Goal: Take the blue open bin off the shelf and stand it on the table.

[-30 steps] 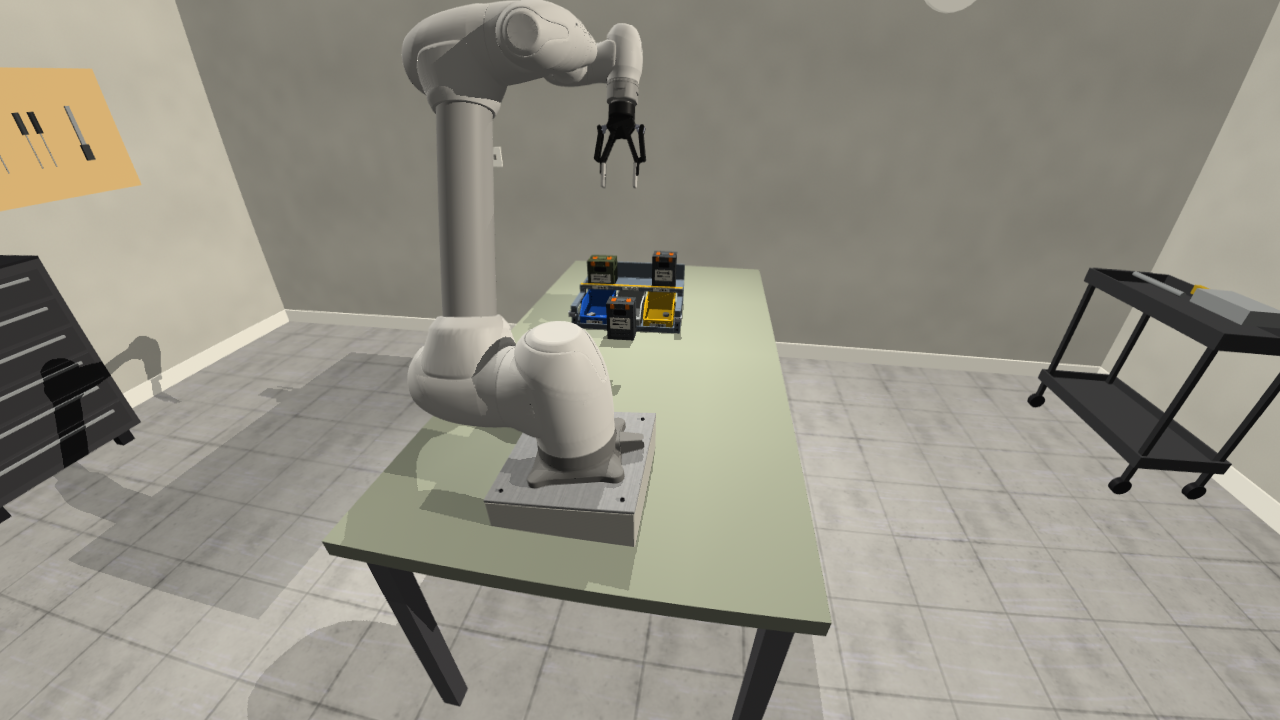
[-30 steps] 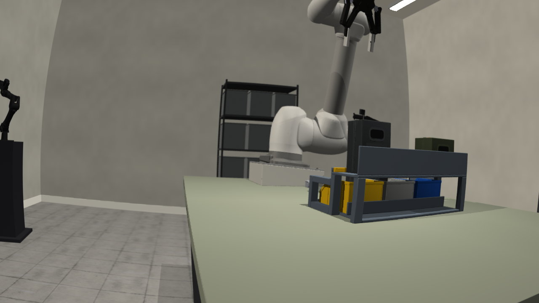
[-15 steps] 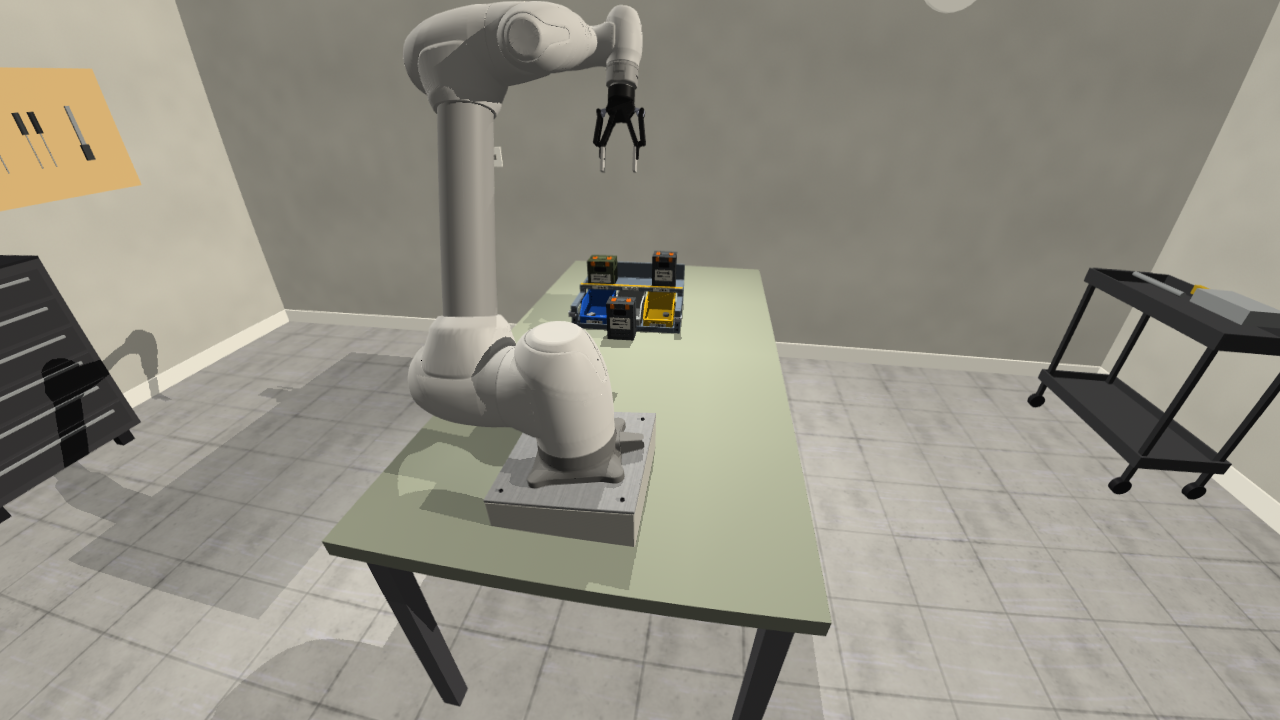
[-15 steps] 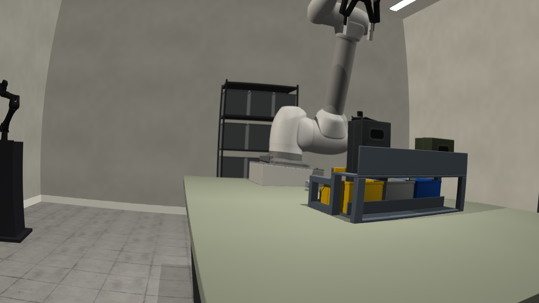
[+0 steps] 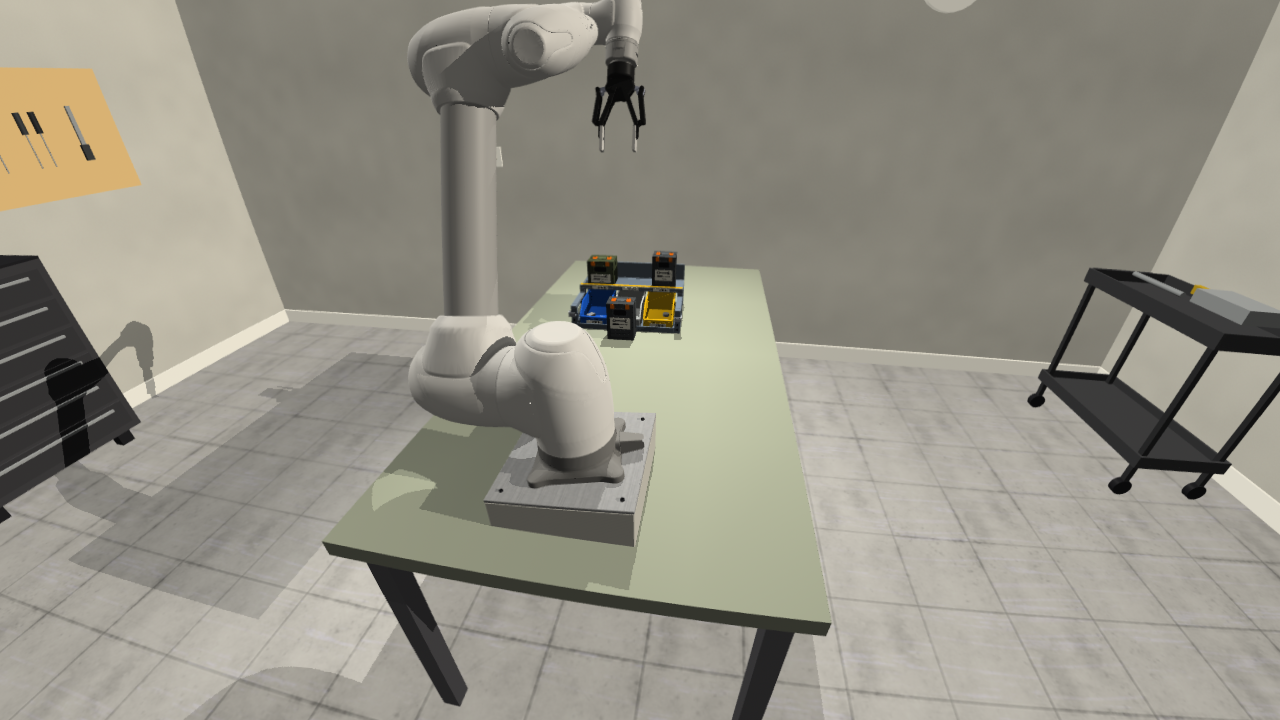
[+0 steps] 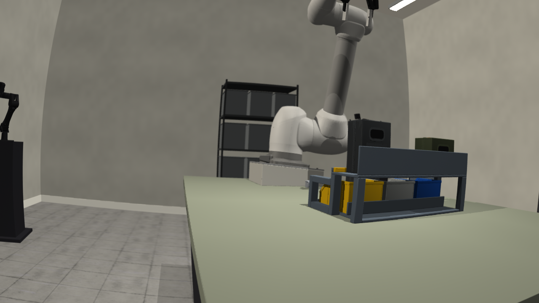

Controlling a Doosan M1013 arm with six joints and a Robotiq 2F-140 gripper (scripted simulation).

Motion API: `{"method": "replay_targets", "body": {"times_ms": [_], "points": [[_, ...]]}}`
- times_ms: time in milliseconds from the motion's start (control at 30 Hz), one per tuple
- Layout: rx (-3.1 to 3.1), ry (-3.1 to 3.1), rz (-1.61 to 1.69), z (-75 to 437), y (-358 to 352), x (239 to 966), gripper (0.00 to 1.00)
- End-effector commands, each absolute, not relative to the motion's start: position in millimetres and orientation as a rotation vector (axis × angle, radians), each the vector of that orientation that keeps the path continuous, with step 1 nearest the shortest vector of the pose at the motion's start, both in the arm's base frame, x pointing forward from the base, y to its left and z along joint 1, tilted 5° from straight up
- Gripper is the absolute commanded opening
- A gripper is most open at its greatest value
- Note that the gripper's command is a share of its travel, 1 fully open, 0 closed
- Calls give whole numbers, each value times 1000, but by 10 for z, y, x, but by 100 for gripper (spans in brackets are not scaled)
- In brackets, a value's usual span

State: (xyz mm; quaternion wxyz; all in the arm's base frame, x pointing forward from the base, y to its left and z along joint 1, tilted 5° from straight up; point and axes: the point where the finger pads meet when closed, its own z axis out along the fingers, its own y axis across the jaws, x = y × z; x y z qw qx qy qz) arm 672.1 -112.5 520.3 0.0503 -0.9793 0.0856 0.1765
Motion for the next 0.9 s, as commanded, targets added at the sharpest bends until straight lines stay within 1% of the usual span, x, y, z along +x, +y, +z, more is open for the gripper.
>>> {"method": "replay_targets", "body": {"times_ms": [0,167,567,867], "points": [[-2981,261,538,5204,-1126,6722,57],[-2981,261,538,5524,-1153,6722,57],[-2981,261,538,5524,-1153,6722,57],[-2981,261,538,5424,-1145,6722,57]]}}
